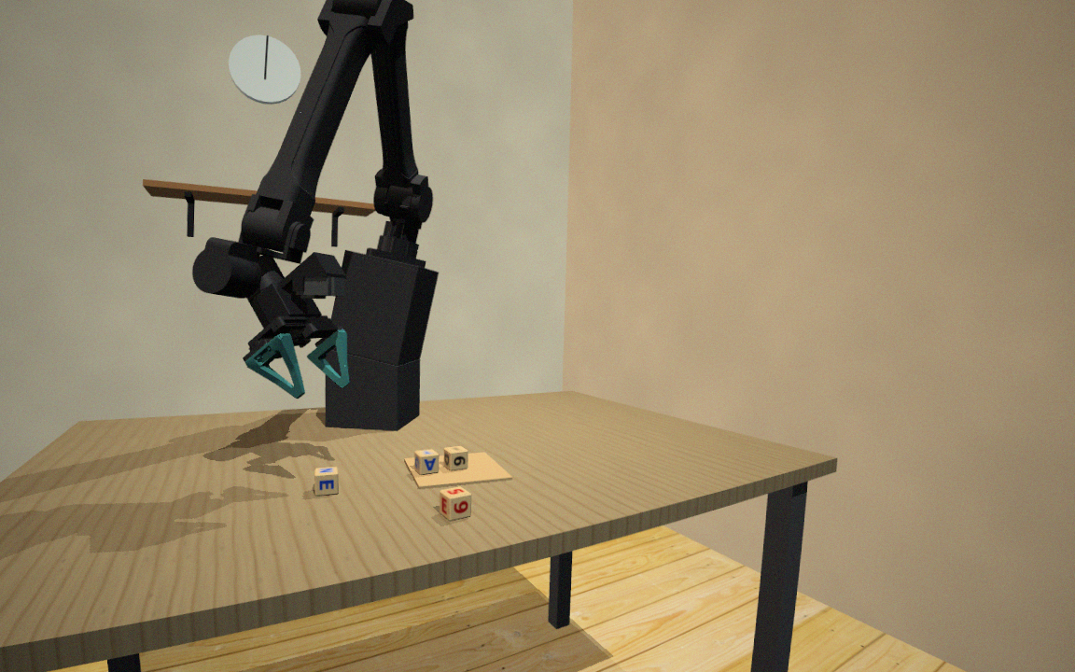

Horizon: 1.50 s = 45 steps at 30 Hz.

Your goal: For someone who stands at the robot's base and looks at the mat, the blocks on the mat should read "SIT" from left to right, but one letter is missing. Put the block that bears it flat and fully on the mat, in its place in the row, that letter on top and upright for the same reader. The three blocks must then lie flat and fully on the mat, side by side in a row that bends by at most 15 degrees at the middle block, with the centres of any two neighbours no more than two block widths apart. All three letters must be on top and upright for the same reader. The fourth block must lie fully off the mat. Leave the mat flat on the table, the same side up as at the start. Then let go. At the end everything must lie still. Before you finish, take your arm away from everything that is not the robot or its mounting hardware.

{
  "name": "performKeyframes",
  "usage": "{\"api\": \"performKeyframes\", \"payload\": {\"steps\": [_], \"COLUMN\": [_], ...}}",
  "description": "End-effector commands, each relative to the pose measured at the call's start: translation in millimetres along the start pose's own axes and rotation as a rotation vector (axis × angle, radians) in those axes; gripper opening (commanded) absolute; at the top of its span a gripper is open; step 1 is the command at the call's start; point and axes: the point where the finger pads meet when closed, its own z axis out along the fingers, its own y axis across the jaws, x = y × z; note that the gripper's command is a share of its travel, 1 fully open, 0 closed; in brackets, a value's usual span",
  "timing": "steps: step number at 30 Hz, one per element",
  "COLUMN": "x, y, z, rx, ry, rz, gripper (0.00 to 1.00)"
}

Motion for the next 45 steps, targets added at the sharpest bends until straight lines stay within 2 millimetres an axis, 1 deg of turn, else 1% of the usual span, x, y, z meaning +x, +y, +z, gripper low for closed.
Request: {"api": "performKeyframes", "payload": {"steps": [1,20,21,23,25,26,27,28,30,31,33,34,35,36,37,38,39,41,42,43,44,45], "x": [-8,-8,-7,-21,-35,-46,-49,-54,-54,-77,-93,-103,-112,-126,-137,-148,-164,-191,-194,-184,-181,-173], "y": [-6,-6,-11,-21,-27,-31,-29,-31,-31,-37,-32,-35,-33,-36,-33,-33,-32,-28,-25,-19,-18,-28], "z": [-6,-6,-4,-2,11,20,27,29,29,43,59,63,69,74,80,90,91,101,108,115,117,108], "rx": [0.021,0.021,0.015,0.013,-0.014,-0.034,-0.058,-0.058,-0.058,-0.083,-0.131,-0.134,-0.157,-0.157,-0.176,-0.189,-0.192,-0.212,-0.23,-0.254,-0.26,-0.246], "ry": [-0.003,-0.003,-0.003,0.019,0.081,0.127,0.181,0.181,0.181,0.239,0.351,0.357,0.411,0.411,0.459,0.463,0.499,0.551,0.568,0.579,0.581,0.586], "rz": [-0.019,-0.019,-0.022,-0.078,-0.153,-0.211,-0.281,-0.281,-0.281,-0.361,-0.515,-0.533,-0.617,-0.617,-0.694,-0.686,-0.76,-0.848,-0.862,-0.86,-0.858,-0.834], "gripper": [1.0,1.0,1.0,1.0,1.0,1.0,1.0,1.0,1.0,1.0,1.0,1.0,1.0,1.0,1.0,1.0,1.0,1.0,1.0,1.0,1.0,1.0]}}
